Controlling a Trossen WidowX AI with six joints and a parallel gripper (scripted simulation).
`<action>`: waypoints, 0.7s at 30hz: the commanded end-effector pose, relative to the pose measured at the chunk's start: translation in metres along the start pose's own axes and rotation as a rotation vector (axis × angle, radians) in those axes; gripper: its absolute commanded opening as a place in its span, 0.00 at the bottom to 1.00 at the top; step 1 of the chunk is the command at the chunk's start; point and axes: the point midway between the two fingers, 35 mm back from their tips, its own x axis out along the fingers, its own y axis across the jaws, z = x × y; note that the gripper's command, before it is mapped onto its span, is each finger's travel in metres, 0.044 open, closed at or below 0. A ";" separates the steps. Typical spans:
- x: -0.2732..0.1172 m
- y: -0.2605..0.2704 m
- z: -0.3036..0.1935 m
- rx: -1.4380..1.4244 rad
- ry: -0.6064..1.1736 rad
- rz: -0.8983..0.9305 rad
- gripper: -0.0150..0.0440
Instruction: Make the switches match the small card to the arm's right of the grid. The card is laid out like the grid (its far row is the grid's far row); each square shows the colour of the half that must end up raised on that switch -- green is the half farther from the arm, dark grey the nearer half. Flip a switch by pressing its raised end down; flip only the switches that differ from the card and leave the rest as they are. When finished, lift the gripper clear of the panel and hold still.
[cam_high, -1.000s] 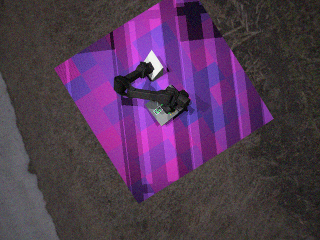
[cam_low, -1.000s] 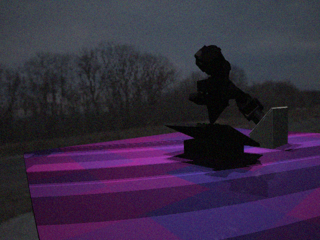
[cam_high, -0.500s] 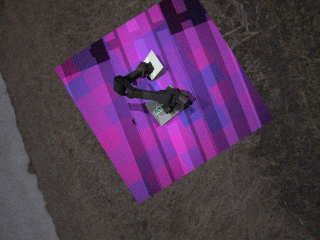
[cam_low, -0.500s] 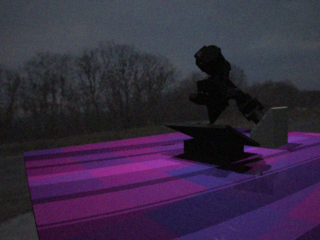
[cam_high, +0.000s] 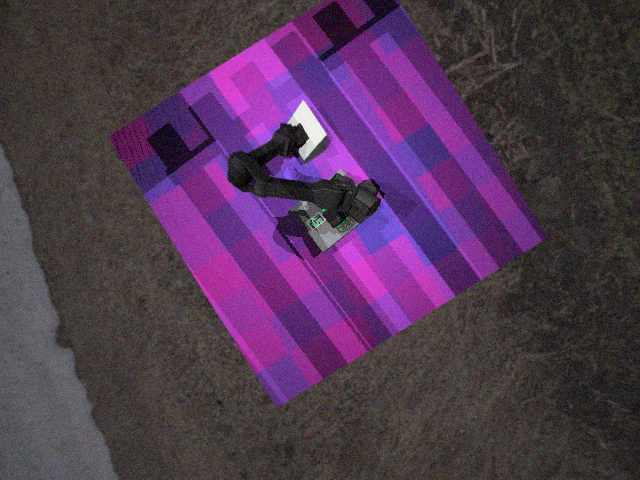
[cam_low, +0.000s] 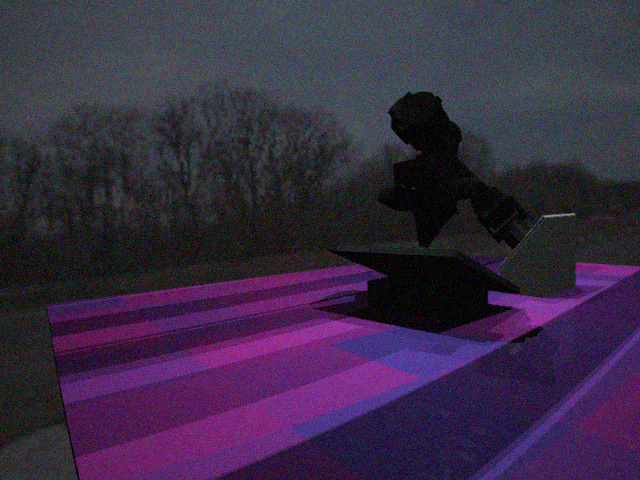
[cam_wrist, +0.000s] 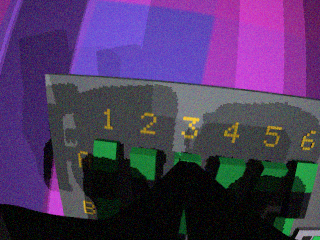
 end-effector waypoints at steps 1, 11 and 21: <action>0.002 0.000 -0.001 -0.007 0.002 -0.004 0.25; 0.003 0.000 -0.001 -0.007 0.002 -0.004 0.25; 0.004 0.000 -0.001 -0.007 0.002 -0.004 0.25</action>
